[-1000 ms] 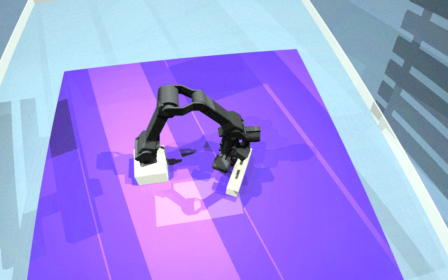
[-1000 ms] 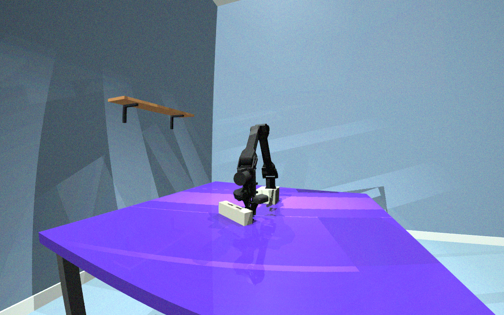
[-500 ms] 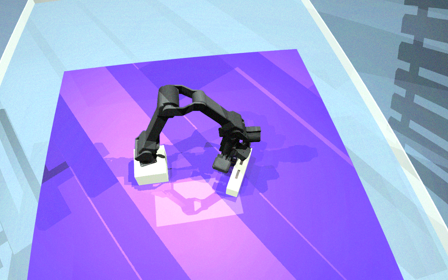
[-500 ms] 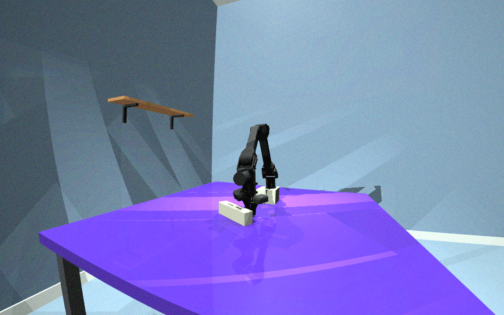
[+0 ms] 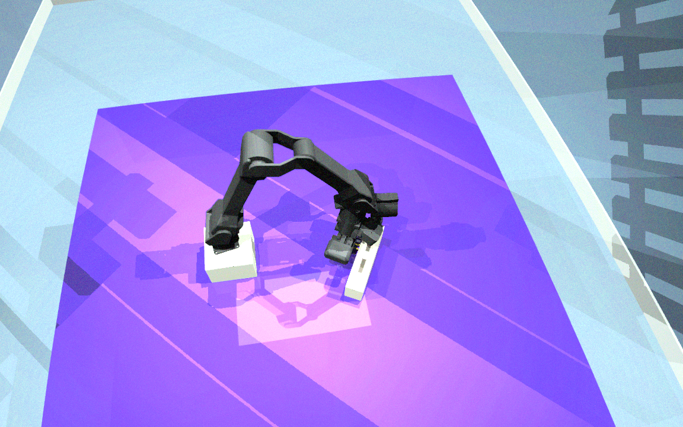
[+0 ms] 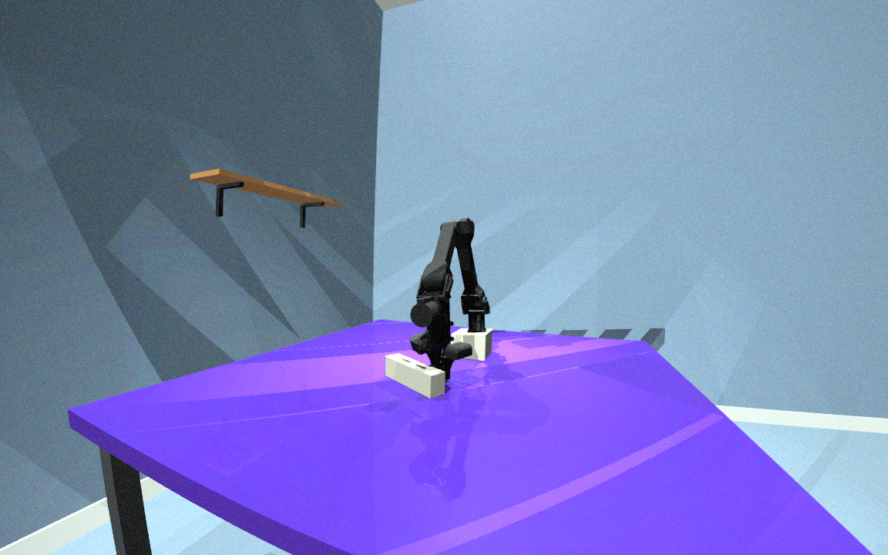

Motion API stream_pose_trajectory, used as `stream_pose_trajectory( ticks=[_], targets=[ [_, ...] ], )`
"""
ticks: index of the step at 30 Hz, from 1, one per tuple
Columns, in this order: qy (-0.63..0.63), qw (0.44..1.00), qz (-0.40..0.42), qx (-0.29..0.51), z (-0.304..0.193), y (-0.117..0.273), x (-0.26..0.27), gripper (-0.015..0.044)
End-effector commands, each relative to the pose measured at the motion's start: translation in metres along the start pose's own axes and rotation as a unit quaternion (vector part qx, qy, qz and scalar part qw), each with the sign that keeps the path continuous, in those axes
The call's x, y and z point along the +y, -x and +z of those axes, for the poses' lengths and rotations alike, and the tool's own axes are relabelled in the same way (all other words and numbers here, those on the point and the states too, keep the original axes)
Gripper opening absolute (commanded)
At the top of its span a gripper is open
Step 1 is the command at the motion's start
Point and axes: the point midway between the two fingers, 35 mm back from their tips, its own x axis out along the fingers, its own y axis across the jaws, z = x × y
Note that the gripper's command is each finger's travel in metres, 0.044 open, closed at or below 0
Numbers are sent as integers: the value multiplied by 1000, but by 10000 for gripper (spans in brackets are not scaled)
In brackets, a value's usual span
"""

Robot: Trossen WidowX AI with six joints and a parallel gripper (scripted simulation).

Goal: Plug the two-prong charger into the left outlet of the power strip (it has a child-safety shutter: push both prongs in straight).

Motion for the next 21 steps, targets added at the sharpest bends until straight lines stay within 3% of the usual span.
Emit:
stream_pose_trajectory(
  ticks=[1,21],
  targets=[
    [2,1000,2,0,1,1,1,0],
    [2,1000,2,0,2,1,1,0]
  ],
)
